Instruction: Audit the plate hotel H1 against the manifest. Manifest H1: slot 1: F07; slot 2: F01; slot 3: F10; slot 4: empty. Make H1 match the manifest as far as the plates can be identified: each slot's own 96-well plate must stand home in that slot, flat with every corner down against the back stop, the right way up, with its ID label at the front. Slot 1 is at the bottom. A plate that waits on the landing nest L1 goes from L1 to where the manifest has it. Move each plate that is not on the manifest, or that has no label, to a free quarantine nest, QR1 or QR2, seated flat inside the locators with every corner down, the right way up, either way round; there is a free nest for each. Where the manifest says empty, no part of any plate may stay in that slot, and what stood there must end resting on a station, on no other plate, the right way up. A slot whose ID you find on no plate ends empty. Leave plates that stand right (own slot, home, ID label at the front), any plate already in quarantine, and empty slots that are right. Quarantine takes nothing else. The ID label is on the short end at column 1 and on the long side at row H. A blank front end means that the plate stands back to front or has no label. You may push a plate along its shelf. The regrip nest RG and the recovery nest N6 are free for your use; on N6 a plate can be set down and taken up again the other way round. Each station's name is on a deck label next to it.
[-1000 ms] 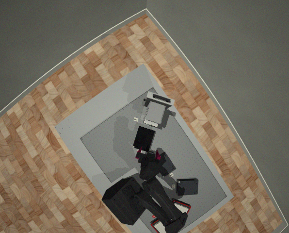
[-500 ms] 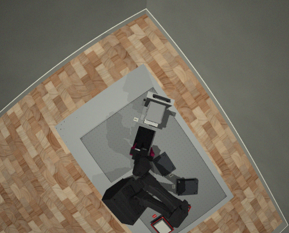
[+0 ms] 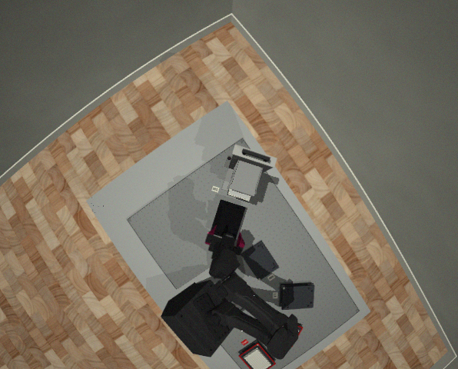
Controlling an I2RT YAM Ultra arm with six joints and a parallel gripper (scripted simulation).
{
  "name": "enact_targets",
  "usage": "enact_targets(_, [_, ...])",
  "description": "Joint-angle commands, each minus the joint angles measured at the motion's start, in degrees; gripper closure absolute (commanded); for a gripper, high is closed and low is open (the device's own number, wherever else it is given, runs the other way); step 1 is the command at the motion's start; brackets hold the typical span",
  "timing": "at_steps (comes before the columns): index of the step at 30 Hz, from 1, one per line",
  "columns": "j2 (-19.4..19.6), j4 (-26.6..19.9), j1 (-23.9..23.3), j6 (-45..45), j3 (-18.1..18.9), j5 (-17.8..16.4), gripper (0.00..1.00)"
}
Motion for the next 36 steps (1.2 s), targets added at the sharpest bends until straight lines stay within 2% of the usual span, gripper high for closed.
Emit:
enact_targets(1, [-0.07, 0.19, 0.07, 0.03, 0.2, -0.02, 0.0])
enact_targets(12, [-0.07, 0.19, 0.07, 0.03, 0.2, -0.02, 0.0])
enact_targets(25, [8.09, 16.42, -8.33, -3.26, -5.29, -8.18, 0.0])
enact_targets(27, [8.09, 16.42, -8.33, -3.26, -5.29, -8.18, 0.0])
enact_targets(29, [9.77, 19.01, -9.55, -3.66, -5.92, -9.38, 0.0])
enact_targets(36, [10.1, 18.87, -9.85, -3.75, -5.38, -9.67, 0.0])
